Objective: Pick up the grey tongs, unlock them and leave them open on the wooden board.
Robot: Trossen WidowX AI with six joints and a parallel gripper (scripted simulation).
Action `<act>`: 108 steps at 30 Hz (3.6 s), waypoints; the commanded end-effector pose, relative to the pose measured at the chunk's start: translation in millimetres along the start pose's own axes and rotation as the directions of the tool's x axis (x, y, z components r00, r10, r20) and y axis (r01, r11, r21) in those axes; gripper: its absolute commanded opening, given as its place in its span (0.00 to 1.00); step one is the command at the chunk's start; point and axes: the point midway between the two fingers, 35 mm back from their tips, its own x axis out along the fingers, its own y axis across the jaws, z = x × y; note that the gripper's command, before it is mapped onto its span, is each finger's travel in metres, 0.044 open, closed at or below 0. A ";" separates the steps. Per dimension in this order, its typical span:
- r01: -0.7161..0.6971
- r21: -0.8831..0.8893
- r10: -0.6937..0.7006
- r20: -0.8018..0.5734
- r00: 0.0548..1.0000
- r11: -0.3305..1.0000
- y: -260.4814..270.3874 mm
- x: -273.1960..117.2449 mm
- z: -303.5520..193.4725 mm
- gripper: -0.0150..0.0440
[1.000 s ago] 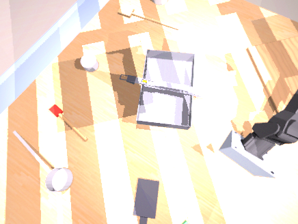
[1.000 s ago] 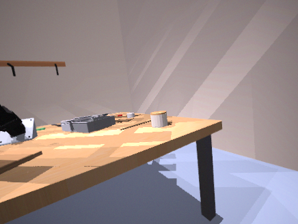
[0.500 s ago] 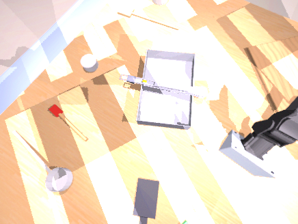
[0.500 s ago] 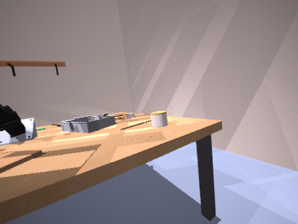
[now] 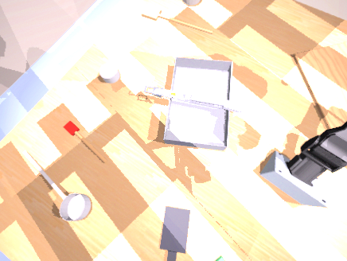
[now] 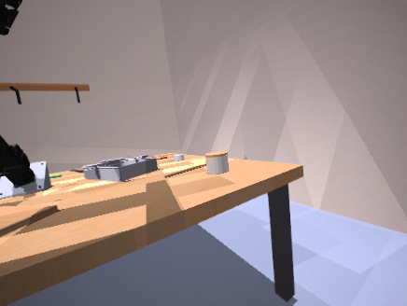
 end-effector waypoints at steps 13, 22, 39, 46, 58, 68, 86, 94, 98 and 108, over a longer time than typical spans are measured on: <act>-0.059 0.116 0.116 -0.581 0.806 0.992 -6.8 62.9 -234.6 0.69; -0.014 0.255 0.224 -0.822 0.524 0.967 -11.3 40.1 -370.9 0.69; 0.312 0.451 0.515 -0.840 -0.168 0.837 -11.0 -110.7 -573.7 0.69; 0.505 0.442 0.657 -0.633 -0.410 0.741 -3.3 -200.4 -620.5 0.69; 0.525 0.435 0.668 -0.612 -0.424 0.732 -5.3 -208.6 -626.2 0.69; 0.531 0.434 0.671 -0.608 -0.423 0.728 -1.8 -210.5 -629.9 0.69; 0.561 0.429 0.690 -0.591 -0.418 0.708 17.5 -221.7 -648.7 0.69; 0.574 0.427 0.698 -0.583 -0.416 0.699 26.6 -227.3 -656.3 0.69; 0.581 0.425 0.702 -0.579 -0.414 0.694 31.2 -230.2 -659.9 0.69; 0.597 0.422 0.712 -0.570 -0.411 0.682 42.9 -237.9 -668.4 0.69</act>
